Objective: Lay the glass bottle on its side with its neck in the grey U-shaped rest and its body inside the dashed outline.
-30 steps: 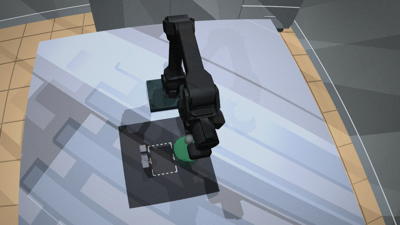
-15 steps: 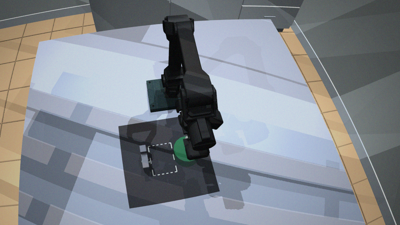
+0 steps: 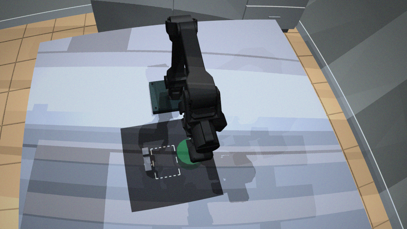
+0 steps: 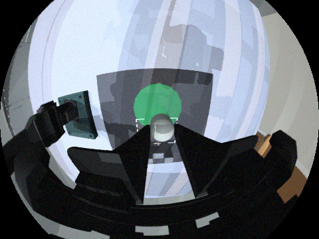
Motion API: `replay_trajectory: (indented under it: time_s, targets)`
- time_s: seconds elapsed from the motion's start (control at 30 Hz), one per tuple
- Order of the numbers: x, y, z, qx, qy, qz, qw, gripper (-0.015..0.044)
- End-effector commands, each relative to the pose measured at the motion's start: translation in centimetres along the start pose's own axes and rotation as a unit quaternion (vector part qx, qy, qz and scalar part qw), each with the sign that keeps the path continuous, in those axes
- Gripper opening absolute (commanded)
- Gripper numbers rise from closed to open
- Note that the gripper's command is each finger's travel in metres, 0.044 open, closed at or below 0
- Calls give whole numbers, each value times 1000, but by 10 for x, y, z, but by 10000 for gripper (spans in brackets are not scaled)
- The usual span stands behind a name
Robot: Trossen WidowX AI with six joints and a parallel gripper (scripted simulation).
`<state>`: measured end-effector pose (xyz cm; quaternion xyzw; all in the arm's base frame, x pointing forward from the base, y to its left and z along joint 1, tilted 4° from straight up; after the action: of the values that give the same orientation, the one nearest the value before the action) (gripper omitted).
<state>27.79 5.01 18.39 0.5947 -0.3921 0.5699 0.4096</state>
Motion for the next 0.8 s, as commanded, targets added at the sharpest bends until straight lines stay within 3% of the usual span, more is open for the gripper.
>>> replay_trajectory:
  time_s: [0.0, 0.77]
  targets:
    - [0, 0, 1, 2, 2, 0, 1000, 102]
    - [5, 3, 19, 3, -14, 2, 1000, 102]
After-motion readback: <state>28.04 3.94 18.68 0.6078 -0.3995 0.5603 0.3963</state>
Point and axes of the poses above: the point midway between the two fingers, 35 mm back from their tips, its own x axis back along the fingers, its own y axis across the jaws, z = x × y, the point moved 4 cm from there along x, back along the fingers, and after that the axes turned 11 degrees about x, right-handed, at the moved point
